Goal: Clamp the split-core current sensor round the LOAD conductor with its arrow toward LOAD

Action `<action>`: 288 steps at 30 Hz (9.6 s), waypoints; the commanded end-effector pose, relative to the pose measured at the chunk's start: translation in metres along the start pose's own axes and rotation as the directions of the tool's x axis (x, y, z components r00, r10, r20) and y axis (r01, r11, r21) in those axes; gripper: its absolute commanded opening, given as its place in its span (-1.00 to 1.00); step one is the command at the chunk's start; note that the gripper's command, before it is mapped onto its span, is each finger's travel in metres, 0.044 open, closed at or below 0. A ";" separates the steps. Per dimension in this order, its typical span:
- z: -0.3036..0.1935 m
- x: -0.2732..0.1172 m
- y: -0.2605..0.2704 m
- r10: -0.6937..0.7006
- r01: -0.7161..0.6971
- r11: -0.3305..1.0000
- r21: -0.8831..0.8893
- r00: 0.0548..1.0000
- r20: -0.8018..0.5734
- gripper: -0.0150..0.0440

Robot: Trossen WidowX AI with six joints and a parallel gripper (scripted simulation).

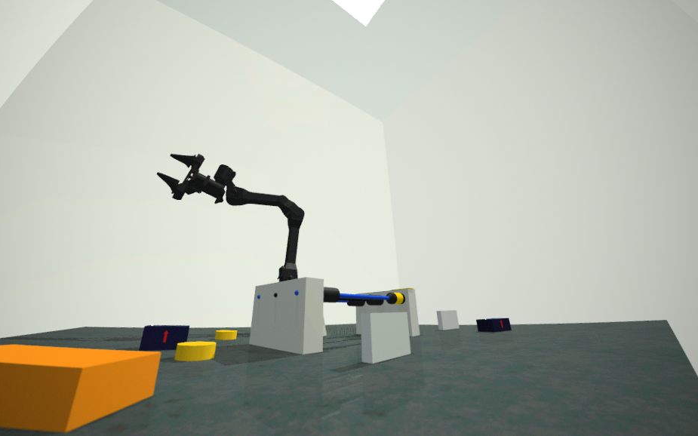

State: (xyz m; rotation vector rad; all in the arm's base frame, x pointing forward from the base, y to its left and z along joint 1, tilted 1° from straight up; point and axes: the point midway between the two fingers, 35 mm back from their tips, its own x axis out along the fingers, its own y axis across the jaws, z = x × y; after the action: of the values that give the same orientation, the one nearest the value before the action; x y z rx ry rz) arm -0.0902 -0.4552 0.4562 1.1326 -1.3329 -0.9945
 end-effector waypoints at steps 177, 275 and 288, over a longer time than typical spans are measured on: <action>-0.295 -0.477 -0.367 -0.974 -0.969 0.211 -0.130 -0.219 0.053 0.37; -0.491 -0.460 -0.275 -0.975 -0.025 -0.037 -0.999 -0.220 0.042 -0.49; -0.491 -0.464 -0.295 -0.975 -0.025 -0.037 -0.999 -0.220 0.042 -0.49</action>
State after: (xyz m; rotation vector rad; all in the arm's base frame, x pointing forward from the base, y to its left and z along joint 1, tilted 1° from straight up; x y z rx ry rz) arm 0.4117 -0.0392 0.1183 1.1916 1.2265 -1.1269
